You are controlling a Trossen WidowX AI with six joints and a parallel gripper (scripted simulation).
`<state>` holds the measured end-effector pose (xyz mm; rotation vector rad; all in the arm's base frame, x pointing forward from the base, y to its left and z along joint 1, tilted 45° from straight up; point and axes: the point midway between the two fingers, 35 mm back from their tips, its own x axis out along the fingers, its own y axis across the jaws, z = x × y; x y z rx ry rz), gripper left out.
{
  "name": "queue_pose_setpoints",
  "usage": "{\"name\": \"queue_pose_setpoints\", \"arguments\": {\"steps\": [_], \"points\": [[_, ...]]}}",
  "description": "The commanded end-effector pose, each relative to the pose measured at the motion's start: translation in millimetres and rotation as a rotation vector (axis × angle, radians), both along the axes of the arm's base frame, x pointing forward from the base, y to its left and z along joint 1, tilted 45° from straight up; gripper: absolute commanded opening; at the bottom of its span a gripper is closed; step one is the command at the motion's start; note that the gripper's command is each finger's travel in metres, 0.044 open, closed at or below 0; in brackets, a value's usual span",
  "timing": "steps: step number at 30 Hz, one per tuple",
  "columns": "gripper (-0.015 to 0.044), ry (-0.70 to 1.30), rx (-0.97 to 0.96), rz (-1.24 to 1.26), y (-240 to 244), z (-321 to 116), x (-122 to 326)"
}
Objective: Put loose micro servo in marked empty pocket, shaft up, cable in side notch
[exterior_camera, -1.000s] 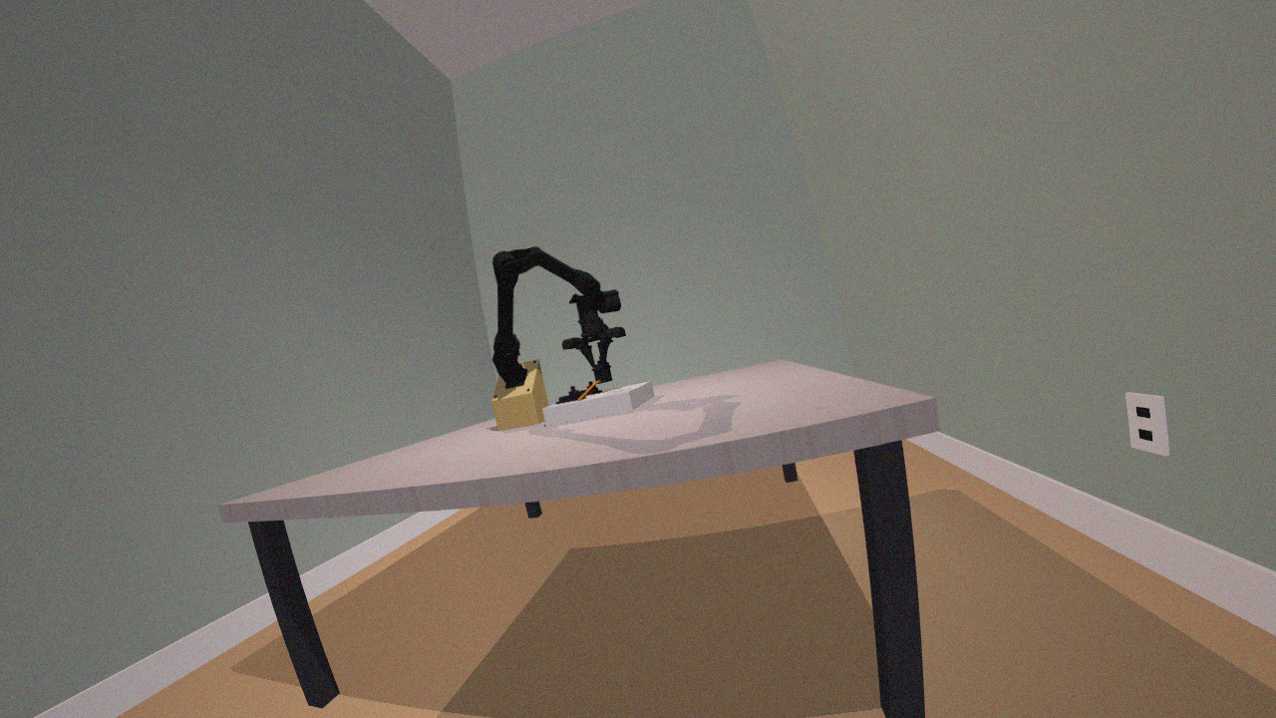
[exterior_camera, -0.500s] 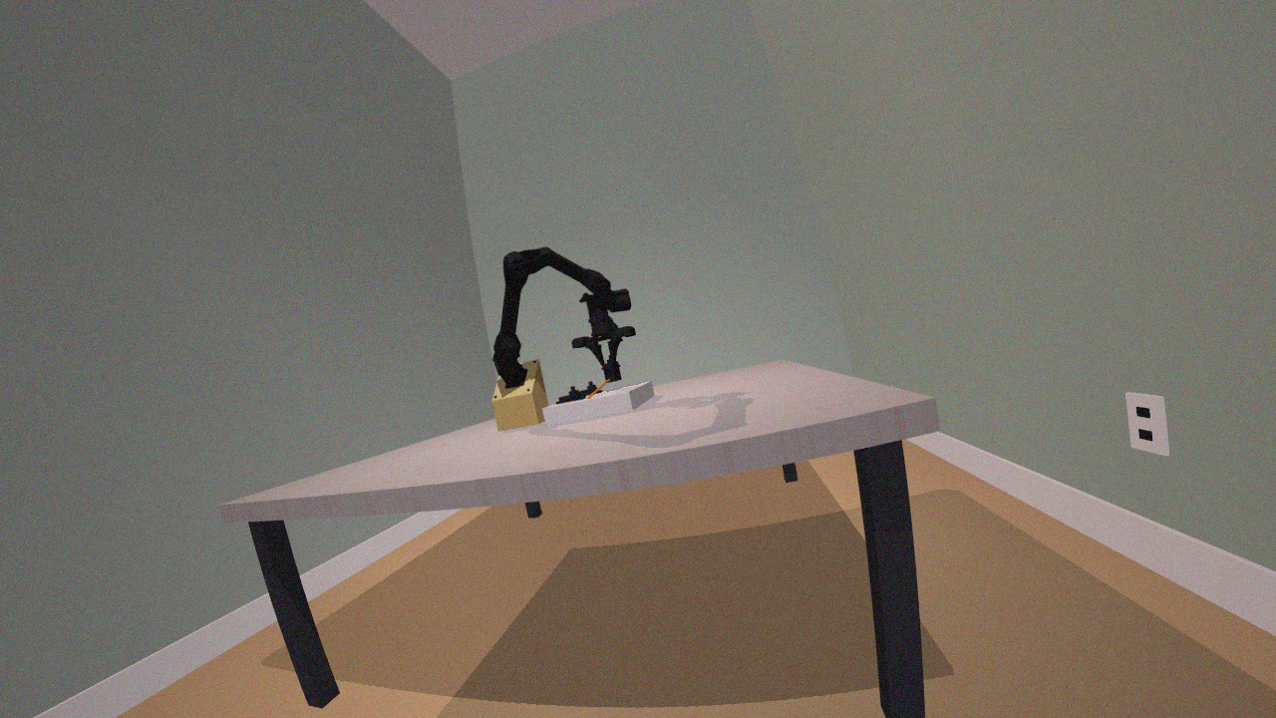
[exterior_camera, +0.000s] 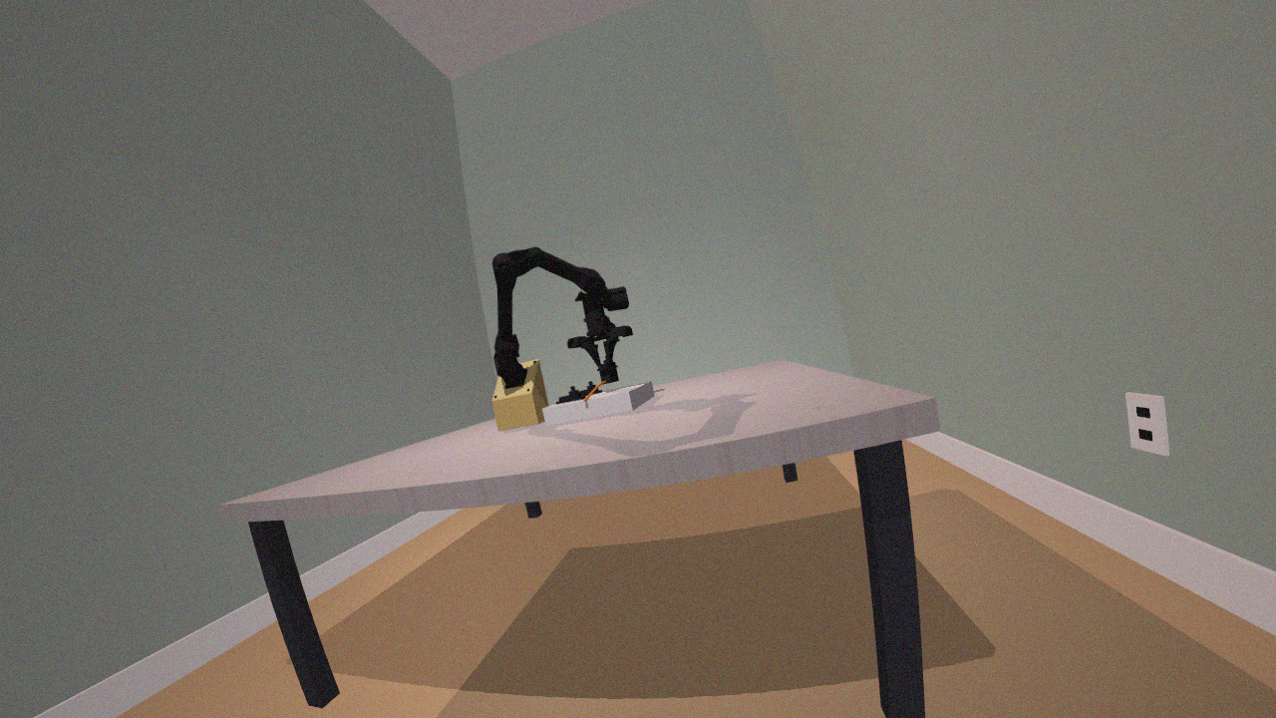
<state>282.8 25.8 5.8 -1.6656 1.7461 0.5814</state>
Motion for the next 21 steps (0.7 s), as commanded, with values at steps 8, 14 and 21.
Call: {"name": "queue_pose_setpoints", "arguments": {"steps": [8,14,21], "points": [[0.0000,-0.251,0.008,-0.241,-0.2,4.2,1.0],[0.0000,-0.396,0.012,-0.389,-0.2,4.2,1.1],[0.0000,-0.566,0.017,-0.562,-0.2,4.2,1.1]]}}
